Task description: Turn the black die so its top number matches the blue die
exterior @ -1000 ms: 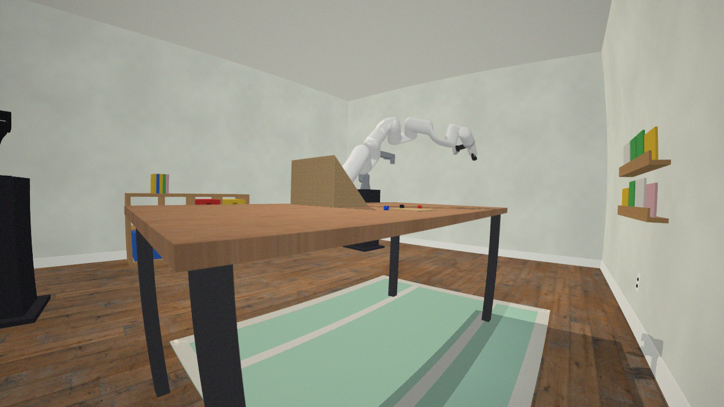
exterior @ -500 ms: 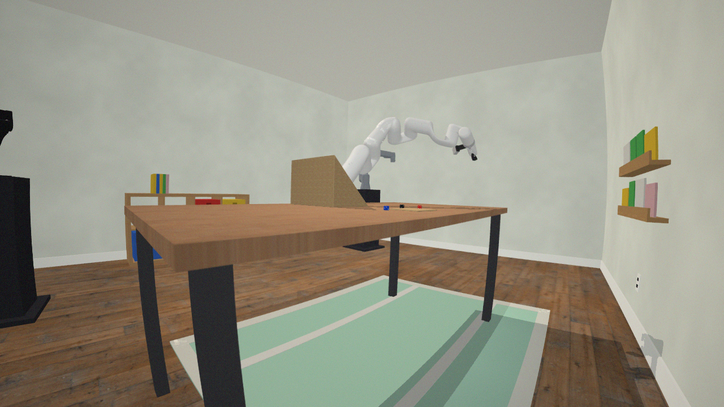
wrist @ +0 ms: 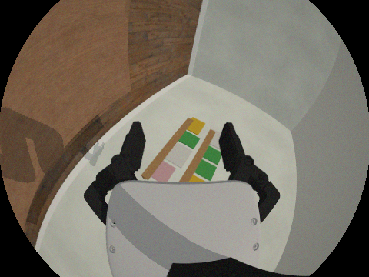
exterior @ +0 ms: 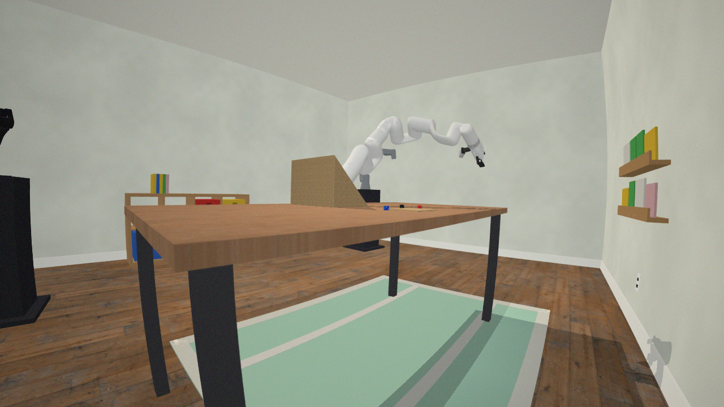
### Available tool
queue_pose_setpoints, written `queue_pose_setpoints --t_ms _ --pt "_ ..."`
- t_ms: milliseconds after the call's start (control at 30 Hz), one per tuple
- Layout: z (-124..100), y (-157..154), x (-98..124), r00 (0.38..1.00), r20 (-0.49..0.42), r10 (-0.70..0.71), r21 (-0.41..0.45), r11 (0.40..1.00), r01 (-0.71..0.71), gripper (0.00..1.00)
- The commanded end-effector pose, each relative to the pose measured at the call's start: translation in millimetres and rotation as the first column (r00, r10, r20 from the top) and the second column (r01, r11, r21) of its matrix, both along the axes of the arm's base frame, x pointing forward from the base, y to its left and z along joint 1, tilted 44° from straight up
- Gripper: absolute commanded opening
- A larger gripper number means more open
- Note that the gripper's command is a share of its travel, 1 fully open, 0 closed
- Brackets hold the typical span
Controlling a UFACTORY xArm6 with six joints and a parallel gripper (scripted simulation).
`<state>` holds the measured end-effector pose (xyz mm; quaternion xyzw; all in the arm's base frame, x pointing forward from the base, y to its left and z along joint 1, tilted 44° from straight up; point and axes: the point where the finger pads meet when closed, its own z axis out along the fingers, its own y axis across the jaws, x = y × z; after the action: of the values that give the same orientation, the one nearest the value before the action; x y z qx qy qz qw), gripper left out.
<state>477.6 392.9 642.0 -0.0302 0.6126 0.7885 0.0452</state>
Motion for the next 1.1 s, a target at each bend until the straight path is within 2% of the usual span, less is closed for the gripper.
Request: queue_pose_setpoints --t_ms 0,33,67,100,167,200,233,333,367,400,500,533,600,667,700,767,833,867,900,1033,1067 --pt "-43 -21 26 0.997 -0.067 -0.044 -0.086 0.996 0.038 1.0" --pt "-43 -21 26 0.997 -0.067 -0.044 -0.086 0.996 0.038 1.0" --pt "-79 -40 45 0.987 -0.135 -0.088 -0.159 0.985 0.066 1.0" --pt "-86 -44 49 0.986 -0.139 -0.091 -0.164 0.984 0.068 1.0" --pt "-86 -44 49 0.986 -0.139 -0.091 -0.164 0.984 0.068 1.0" --pt "-118 -62 63 0.97 -0.201 -0.136 -0.23 0.969 0.088 1.0" --pt "-128 -69 67 0.965 -0.217 -0.148 -0.246 0.965 0.092 1.0" --pt "-132 -71 69 0.965 -0.217 -0.148 -0.246 0.965 0.092 1.0" --pt "-171 -96 82 0.935 -0.289 -0.205 -0.321 0.941 0.107 1.0" --pt "-180 -102 85 0.931 -0.297 -0.211 -0.328 0.938 0.108 1.0" --pt "-182 -104 85 0.931 -0.297 -0.211 -0.328 0.938 0.108 1.0" --pt "-219 -130 94 0.891 -0.365 -0.27 -0.397 0.911 0.113 1.0" --pt "-232 -140 96 0.884 -0.375 -0.279 -0.407 0.906 0.113 1.0" --pt "-232 -140 96 0.884 -0.375 -0.279 -0.407 0.906 0.113 1.0" --pt "-268 -167 100 0.835 -0.436 -0.336 -0.468 0.877 0.109 1.0" --pt "-283 -179 101 0.822 -0.45 -0.349 -0.481 0.87 0.107 1.0" --pt "-283 -179 101 0.822 -0.45 -0.349 -0.481 0.87 0.107 1.0" --pt "-317 -206 99 0.764 -0.504 -0.404 -0.533 0.841 0.094 1.0" --pt "-326 -214 99 0.749 -0.515 -0.417 -0.544 0.834 0.089 1.0" --pt "-332 -218 98 0.747 -0.516 -0.418 -0.545 0.833 0.089 1.0" --pt "-374 -254 90 0.664 -0.573 -0.481 -0.599 0.799 0.062 1.0"
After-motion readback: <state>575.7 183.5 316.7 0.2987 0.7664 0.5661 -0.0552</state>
